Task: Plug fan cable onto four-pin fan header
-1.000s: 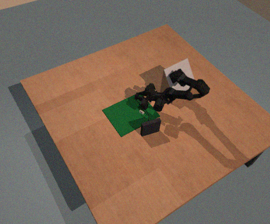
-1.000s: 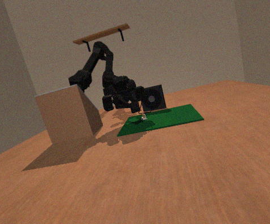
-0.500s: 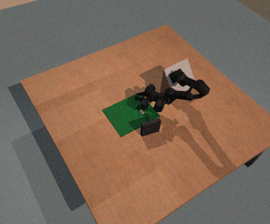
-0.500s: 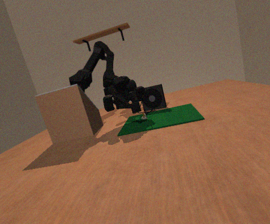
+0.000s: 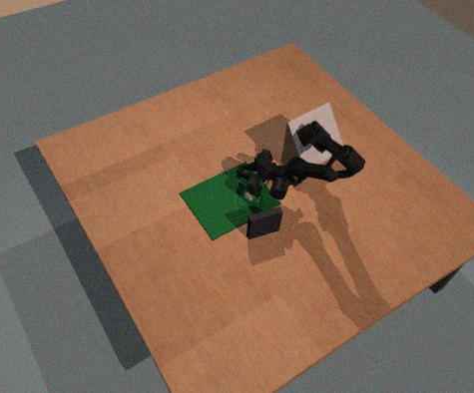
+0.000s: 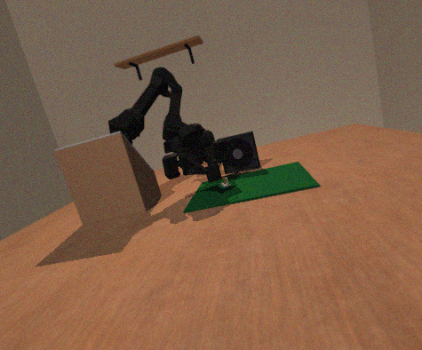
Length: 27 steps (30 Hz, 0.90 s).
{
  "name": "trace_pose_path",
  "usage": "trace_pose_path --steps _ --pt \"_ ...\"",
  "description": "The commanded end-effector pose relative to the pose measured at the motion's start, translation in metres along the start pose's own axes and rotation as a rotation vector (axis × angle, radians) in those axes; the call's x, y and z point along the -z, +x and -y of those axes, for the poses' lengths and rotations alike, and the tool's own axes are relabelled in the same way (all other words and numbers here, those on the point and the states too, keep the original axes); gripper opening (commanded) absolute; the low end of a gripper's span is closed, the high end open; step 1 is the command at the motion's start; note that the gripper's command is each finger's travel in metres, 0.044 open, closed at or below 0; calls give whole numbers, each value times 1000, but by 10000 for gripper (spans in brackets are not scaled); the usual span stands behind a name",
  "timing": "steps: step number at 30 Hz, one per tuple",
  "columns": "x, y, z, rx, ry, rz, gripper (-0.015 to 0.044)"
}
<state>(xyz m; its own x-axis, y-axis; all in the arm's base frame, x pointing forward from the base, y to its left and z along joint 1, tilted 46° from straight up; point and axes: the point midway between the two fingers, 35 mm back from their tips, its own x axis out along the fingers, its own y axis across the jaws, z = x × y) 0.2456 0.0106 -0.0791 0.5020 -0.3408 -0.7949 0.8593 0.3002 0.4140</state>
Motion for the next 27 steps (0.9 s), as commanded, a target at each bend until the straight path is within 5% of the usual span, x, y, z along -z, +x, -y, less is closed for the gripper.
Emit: trace_pose_path --steps 1,27 --pt "3 2 0 0 3 7 0" --pt "24 9 0 0 2 6 0"
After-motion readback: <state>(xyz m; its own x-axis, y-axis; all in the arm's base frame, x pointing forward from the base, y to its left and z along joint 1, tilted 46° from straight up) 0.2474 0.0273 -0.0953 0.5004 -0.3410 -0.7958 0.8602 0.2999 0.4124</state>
